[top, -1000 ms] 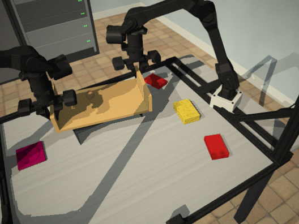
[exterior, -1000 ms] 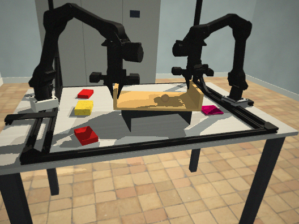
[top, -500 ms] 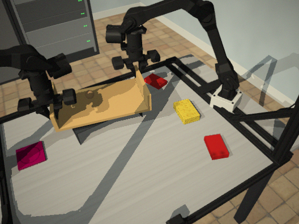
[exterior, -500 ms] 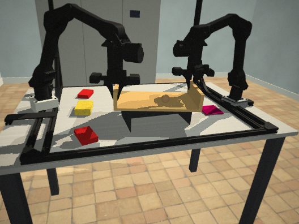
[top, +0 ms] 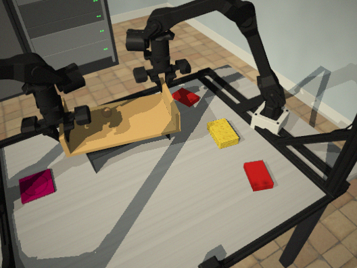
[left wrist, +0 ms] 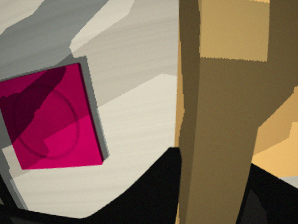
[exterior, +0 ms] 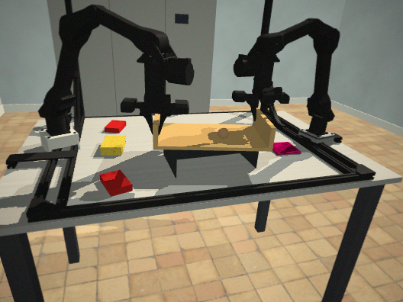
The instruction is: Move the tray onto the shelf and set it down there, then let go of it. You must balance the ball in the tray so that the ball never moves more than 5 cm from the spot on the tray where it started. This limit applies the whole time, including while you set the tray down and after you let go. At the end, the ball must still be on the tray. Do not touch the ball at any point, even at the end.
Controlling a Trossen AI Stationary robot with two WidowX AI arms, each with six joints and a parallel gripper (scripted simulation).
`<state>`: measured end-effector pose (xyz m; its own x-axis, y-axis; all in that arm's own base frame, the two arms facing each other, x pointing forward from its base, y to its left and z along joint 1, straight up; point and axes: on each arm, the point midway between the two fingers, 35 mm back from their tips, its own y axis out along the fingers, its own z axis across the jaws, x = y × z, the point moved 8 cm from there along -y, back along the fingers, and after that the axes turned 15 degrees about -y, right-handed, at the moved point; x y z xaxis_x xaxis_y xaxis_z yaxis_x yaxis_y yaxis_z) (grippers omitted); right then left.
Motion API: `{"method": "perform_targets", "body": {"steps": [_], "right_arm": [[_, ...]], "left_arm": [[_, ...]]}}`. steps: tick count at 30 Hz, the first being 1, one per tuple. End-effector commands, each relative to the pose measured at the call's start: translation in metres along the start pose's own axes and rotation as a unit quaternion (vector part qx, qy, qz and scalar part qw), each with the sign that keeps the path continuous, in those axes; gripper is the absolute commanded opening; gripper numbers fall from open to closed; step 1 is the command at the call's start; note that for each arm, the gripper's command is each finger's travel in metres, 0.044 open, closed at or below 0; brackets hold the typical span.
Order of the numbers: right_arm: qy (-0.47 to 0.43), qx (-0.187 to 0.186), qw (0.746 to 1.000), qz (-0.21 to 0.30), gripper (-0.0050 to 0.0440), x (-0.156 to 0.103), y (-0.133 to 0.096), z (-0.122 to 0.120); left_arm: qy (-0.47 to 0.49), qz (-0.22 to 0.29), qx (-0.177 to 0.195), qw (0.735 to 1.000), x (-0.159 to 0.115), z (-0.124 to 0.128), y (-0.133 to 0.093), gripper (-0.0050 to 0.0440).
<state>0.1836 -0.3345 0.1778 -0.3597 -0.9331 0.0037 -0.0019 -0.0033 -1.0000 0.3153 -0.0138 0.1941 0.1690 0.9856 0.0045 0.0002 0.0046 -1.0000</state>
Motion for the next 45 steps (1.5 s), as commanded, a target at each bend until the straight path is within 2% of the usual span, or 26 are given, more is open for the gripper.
{"method": "perform_targets", "body": {"steps": [1, 45], "right_arm": [[-0.001, 0.001, 1.0, 0.001, 0.002, 0.002, -0.001, -0.001], [-0.001, 0.0, 1.0, -0.001, 0.002, 0.001, 0.009, 0.0]], "left_arm": [[-0.001, 0.002, 0.0, 1.0, 0.002, -0.001, -0.001, 0.002], [-0.001, -0.001, -0.001, 1.0, 0.001, 0.0, 0.009, 0.002]]}}
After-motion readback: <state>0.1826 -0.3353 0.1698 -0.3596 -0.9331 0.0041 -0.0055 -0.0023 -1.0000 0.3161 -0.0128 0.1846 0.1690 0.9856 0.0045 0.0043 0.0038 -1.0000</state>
